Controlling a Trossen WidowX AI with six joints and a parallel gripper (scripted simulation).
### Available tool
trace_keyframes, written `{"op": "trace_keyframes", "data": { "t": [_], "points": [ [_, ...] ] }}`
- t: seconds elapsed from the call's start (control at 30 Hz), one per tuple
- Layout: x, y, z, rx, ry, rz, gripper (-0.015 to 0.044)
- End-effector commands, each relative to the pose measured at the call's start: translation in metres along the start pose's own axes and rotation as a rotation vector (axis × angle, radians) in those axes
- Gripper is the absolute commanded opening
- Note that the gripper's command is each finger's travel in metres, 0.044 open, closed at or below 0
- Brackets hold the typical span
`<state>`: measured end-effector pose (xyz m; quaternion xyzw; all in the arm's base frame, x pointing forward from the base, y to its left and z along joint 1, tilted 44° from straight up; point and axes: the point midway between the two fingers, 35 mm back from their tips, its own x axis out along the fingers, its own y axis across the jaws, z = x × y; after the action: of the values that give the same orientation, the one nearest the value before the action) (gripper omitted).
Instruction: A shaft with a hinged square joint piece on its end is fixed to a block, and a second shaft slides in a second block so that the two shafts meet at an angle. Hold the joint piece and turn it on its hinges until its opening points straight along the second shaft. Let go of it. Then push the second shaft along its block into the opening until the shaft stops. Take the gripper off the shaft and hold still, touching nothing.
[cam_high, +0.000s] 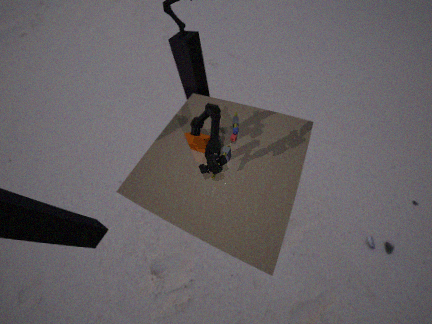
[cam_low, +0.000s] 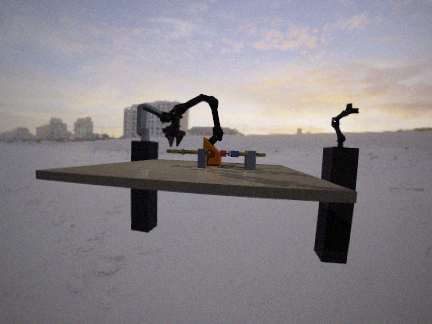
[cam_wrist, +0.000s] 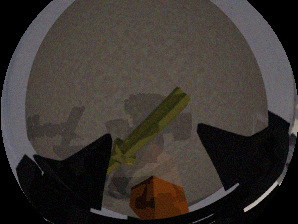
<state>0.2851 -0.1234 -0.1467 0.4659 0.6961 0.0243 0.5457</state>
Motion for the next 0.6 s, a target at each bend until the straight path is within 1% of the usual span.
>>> {"op": "trace_keyframes", "data": {
  "t": [0.0, 0.57],
  "points": [
    [0.007, -0.001, -0.002, 0.144, -0.009, 0.014, 0.0440],
    [0.032, -0.003, -0.007, 0.722, -0.032, 0.073, 0.0440]
  ]
}}
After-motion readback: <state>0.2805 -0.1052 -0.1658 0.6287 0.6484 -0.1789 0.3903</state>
